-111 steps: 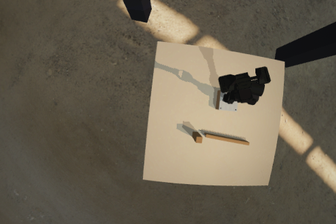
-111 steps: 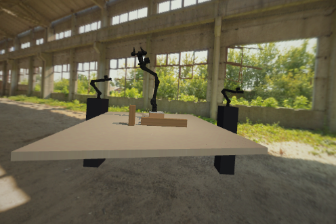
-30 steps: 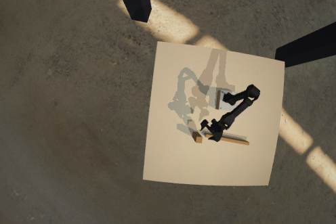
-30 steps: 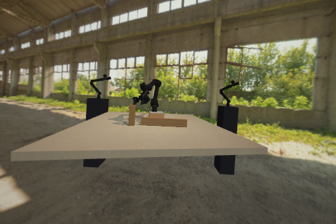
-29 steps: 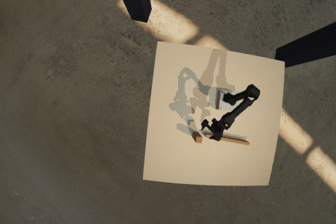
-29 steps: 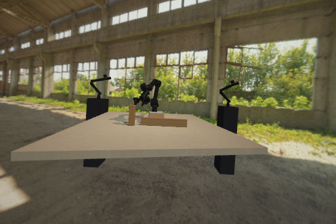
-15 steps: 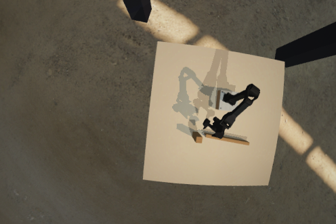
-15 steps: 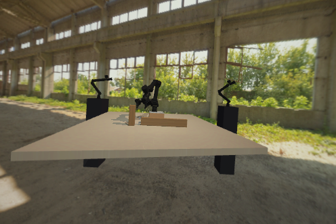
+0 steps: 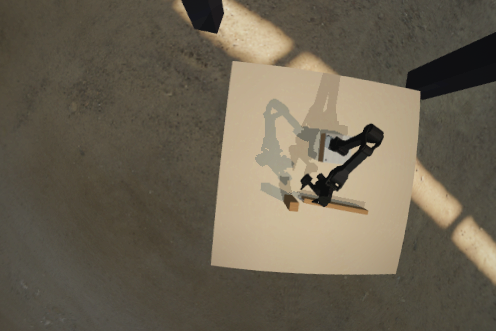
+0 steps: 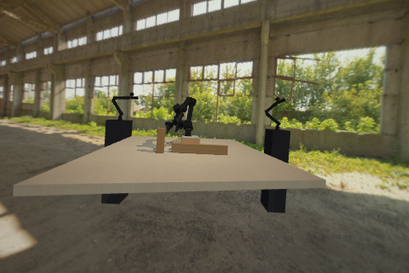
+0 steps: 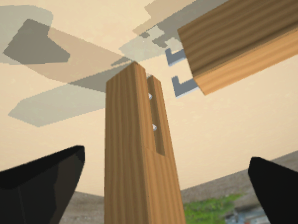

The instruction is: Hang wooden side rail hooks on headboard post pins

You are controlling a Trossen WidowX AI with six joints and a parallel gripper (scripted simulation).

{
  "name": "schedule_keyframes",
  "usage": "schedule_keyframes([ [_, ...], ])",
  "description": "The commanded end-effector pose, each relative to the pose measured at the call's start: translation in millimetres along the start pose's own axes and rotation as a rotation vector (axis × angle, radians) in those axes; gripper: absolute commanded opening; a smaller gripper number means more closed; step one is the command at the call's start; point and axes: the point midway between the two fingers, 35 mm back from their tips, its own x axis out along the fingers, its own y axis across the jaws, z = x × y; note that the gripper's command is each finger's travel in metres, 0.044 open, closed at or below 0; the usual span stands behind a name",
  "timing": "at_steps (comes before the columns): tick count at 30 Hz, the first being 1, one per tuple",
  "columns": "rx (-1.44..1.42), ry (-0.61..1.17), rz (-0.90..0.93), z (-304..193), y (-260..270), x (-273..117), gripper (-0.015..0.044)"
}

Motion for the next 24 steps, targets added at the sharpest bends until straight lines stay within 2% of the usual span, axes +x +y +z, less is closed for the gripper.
schedule_keyframes([
  [1, 0.188, 0.002, 0.026, 2.7, -1.3, 2.9, 0.044],
  [24, 1.495, 0.174, 0.104, 11.7, -11.9, 10.5, 0.044],
])
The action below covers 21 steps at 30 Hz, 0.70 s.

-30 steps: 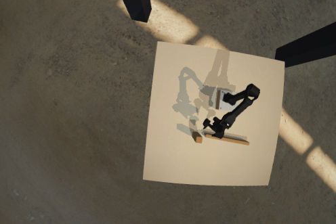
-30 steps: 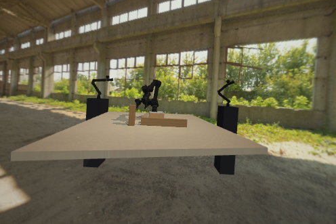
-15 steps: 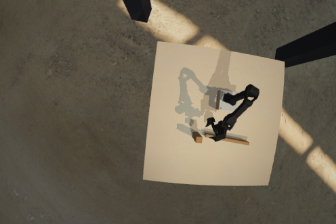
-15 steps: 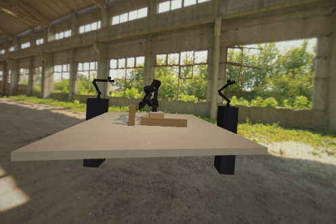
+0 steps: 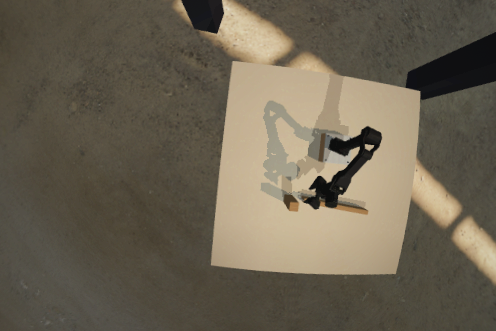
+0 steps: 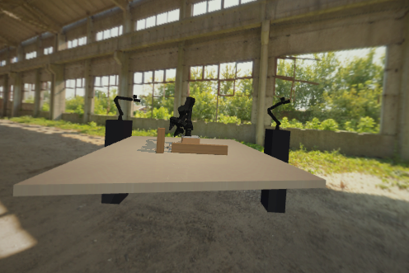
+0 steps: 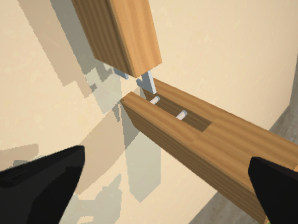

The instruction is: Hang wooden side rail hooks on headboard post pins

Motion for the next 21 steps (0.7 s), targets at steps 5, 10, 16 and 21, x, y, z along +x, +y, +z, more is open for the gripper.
schedule_keyframes([
  [5, 0.497, 0.063, -0.023, 5.6, 3.9, 2.8, 0.044],
  [10, 0.781, 0.087, -0.056, 8.7, 4.6, 2.5, 0.044],
  [16, 1.12, 0.104, -0.111, 12.5, 5.3, 1.8, 0.044],
  [21, 1.403, 0.104, -0.166, 15.8, 5.7, 0.7, 0.044],
])
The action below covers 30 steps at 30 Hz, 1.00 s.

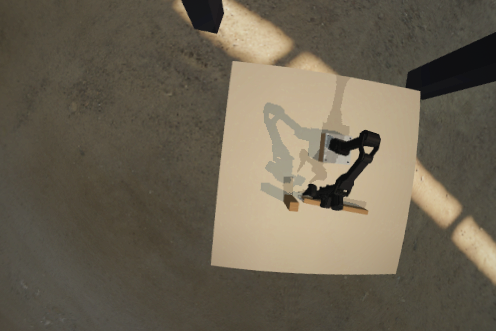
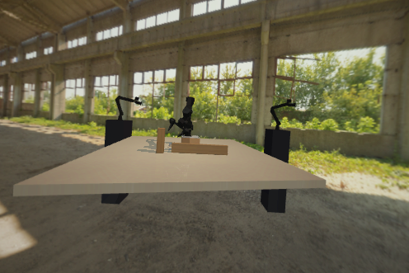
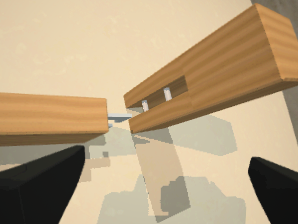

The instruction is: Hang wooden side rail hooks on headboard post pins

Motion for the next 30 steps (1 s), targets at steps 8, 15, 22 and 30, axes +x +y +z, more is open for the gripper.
schedule_keyframes([
  [8, 0.734, -0.038, -0.095, 0.4, 9.4, -2.3, 0.044],
  [15, 0.933, -0.066, -0.113, 1.3, 11.5, -4.1, 0.044],
  [22, 0.933, -0.066, -0.113, 1.3, 11.5, -4.1, 0.044],
  [30, 0.933, -0.066, -0.113, 1.3, 11.5, -4.1, 0.044],
])
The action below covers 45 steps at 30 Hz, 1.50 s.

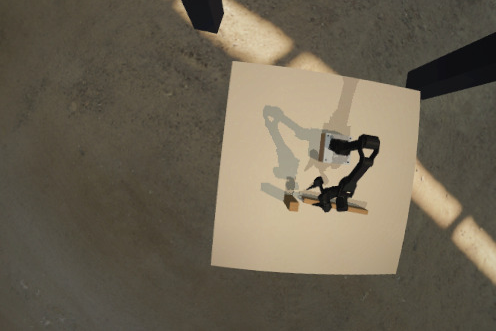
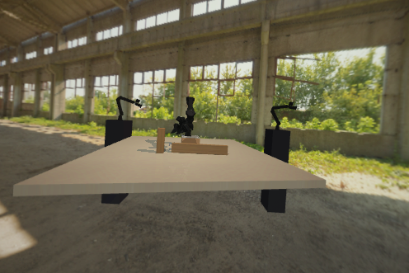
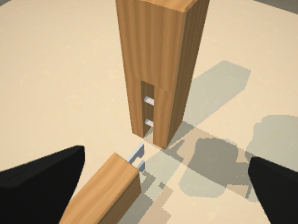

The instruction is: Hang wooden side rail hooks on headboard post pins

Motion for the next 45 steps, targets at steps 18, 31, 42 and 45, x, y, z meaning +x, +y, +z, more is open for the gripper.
schedule_keyframes([
  [18, -0.655, 0.192, 0.073, -3.4, 28.6, 2.2, 0.044],
  [31, -1.495, 0.399, 0.37, -8.5, 59.2, -5.6, 0.044],
  [42, -2.109, 0.439, 0.808, -10.7, 78.5, -21.6, 0.044],
  [45, -2.252, 0.415, 0.956, -10.6, 83.1, -27.4, 0.044],
])
